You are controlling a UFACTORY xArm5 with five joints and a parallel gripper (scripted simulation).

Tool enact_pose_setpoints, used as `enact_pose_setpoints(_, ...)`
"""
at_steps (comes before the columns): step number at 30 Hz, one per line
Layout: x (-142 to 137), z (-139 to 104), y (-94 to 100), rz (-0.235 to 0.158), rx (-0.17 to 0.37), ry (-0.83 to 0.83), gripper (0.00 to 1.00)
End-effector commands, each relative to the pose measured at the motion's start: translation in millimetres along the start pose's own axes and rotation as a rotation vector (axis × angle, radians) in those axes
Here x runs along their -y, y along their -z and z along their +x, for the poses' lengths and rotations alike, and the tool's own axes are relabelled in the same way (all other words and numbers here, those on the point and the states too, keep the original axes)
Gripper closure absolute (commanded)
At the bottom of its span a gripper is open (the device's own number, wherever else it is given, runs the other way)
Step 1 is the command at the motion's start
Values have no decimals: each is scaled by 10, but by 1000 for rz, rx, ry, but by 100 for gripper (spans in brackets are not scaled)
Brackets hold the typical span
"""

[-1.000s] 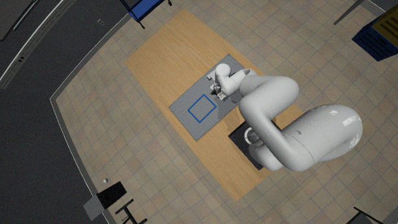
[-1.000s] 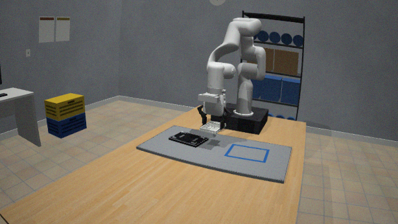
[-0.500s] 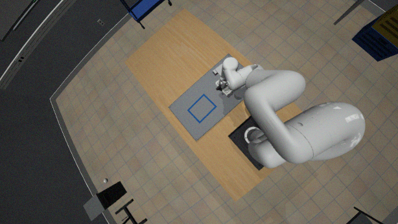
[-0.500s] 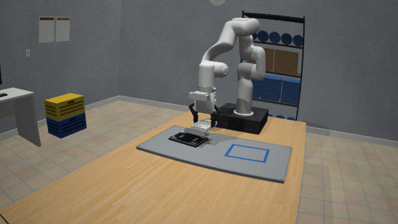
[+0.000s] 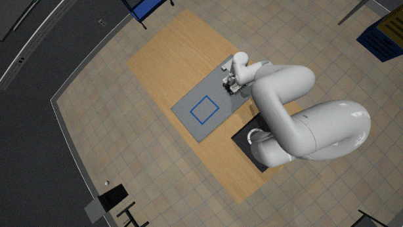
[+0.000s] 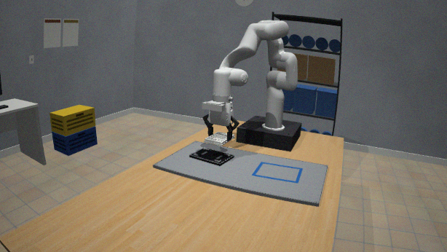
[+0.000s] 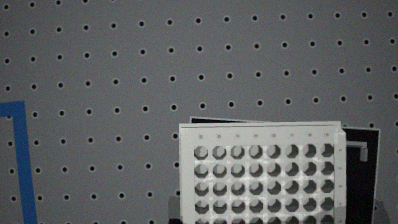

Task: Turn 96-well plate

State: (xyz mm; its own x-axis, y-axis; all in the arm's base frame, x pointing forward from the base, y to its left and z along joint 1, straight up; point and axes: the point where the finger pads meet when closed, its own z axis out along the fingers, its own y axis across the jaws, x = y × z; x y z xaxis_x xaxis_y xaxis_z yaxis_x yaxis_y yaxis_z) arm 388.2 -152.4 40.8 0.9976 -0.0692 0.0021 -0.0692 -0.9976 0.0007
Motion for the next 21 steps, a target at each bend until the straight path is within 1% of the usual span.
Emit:
enact_pose_setpoints(1,-68,15,14,-1,-3,1,100)
enact_pose_setpoints(10,-367,16,26,-1,-3,1,100)
enact_pose_setpoints(13,-367,16,26,-1,-3,1,100)
enact_pose_setpoints(16,-368,17,26,-1,-3,-99,100)
enact_pose_setpoints(18,-368,17,26,-1,-3,-99,100)
enact_pose_setpoints(21,-369,17,26,-1,-3,-199,100)
